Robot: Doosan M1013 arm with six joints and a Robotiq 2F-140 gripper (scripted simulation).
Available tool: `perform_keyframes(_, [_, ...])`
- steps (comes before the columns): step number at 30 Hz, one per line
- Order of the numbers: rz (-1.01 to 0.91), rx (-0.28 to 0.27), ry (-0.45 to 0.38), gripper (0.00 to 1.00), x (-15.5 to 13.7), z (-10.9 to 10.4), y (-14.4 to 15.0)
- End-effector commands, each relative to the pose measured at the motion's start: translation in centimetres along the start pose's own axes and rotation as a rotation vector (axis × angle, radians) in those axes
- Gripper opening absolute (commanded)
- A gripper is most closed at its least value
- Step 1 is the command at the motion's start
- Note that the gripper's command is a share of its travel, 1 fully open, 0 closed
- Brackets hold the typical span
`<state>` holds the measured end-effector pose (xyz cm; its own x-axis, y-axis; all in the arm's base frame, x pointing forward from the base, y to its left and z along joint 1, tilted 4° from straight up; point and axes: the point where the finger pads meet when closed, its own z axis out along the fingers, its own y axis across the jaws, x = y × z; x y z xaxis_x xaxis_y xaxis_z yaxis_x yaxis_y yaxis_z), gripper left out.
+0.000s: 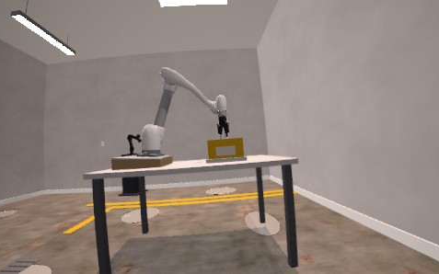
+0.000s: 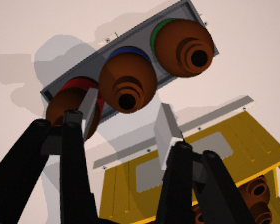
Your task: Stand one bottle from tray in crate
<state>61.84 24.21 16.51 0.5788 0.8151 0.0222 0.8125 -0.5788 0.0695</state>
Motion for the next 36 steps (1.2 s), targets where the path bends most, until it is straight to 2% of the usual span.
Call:
perform_keyframes(1, [0.0, 0.0, 0.0, 0.38, 0.0, 0.0, 0.0])
perform_keyframes(20, [0.0, 0.0, 0.0, 0.38, 0.0, 0.1, 0.0])
perform_keyframes(36, [0.0, 0.0, 0.0, 0.38, 0.0, 1.3, 0.0])
